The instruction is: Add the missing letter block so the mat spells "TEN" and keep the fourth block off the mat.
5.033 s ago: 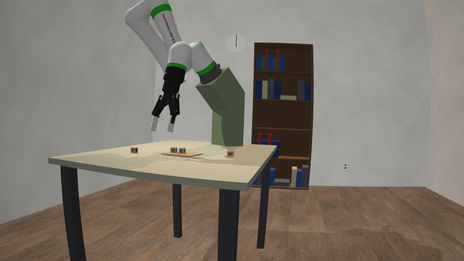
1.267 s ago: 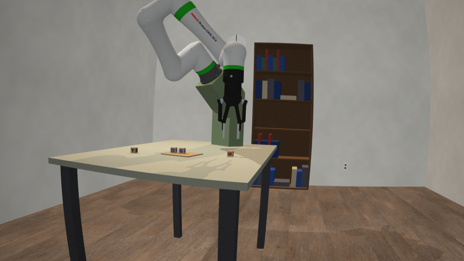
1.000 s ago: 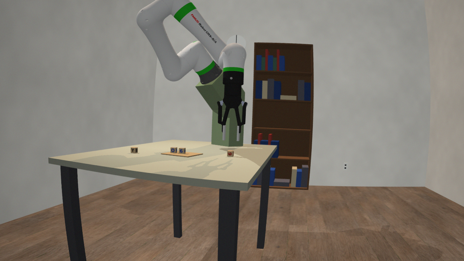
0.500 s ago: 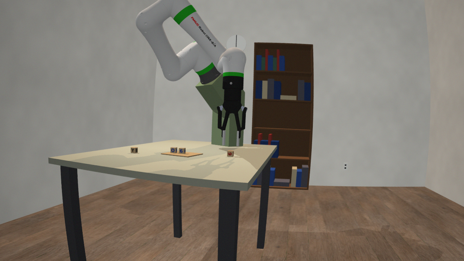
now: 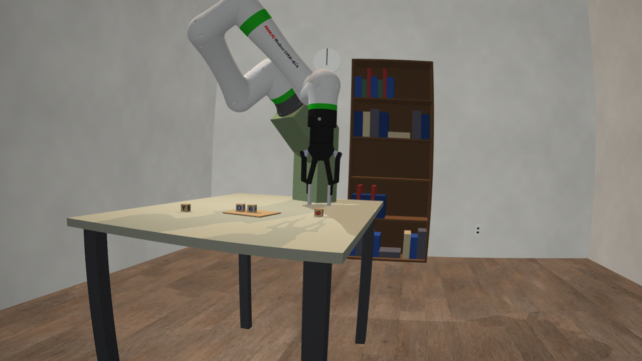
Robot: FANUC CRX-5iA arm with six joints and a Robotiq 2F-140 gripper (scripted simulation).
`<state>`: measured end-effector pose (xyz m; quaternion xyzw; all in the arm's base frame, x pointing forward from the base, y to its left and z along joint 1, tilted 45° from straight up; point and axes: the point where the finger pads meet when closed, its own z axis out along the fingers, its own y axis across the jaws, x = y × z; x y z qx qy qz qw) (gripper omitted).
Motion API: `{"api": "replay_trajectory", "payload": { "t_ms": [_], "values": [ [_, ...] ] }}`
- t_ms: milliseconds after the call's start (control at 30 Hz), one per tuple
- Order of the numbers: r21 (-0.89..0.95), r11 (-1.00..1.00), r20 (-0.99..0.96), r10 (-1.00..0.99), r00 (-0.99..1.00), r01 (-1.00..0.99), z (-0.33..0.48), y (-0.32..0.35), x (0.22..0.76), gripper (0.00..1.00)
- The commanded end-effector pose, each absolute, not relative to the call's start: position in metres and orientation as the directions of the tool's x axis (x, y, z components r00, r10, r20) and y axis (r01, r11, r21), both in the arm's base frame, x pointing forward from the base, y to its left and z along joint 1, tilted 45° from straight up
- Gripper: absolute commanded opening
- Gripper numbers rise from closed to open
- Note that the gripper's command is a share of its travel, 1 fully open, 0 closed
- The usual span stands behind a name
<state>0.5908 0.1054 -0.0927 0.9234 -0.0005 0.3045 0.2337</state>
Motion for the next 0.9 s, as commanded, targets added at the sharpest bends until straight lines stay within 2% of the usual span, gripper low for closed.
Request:
{"api": "replay_trajectory", "payload": {
  "t_ms": [0,867],
  "values": [
    [0.431,-0.891,0.563,0.141,0.815,-0.143,-0.093,0.105,0.591,0.37],
    [0.431,-0.891,0.563,0.141,0.815,-0.143,-0.104,0.098,0.600,0.37]
  ]
}}
